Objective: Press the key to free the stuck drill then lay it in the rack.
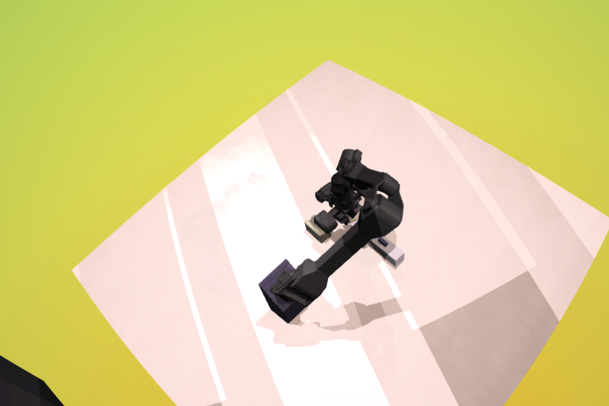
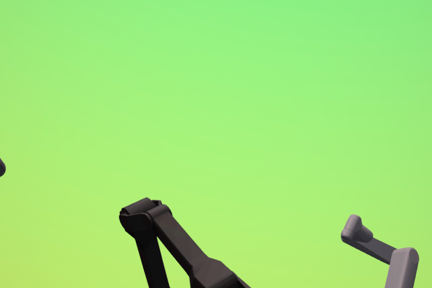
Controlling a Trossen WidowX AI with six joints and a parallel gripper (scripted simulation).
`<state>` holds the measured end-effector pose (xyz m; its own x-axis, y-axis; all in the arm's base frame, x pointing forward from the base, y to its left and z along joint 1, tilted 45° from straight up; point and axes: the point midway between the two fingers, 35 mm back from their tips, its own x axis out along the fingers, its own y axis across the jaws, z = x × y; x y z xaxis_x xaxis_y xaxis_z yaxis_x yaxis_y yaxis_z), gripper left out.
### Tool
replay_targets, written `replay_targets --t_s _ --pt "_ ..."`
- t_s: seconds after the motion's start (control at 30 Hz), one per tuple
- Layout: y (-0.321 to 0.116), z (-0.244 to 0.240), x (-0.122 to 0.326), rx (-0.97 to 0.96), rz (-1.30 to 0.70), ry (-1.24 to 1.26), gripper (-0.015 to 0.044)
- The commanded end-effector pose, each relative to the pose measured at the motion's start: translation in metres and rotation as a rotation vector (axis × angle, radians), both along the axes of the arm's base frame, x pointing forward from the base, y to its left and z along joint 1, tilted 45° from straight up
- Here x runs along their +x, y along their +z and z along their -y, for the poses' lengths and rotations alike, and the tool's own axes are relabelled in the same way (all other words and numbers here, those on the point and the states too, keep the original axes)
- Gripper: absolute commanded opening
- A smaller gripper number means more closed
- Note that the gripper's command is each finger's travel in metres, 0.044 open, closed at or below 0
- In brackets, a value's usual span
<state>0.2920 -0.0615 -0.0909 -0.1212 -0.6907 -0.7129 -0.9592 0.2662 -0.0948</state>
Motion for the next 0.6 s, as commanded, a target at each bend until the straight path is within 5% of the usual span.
replay_targets --t_s 0.0,0.57 --pt "-0.004 -0.004 0.002 0.002 0.002 -0.001 0.0000" --pt "-0.023 -0.021 0.009 0.003 0.003 -0.001 0.0000"
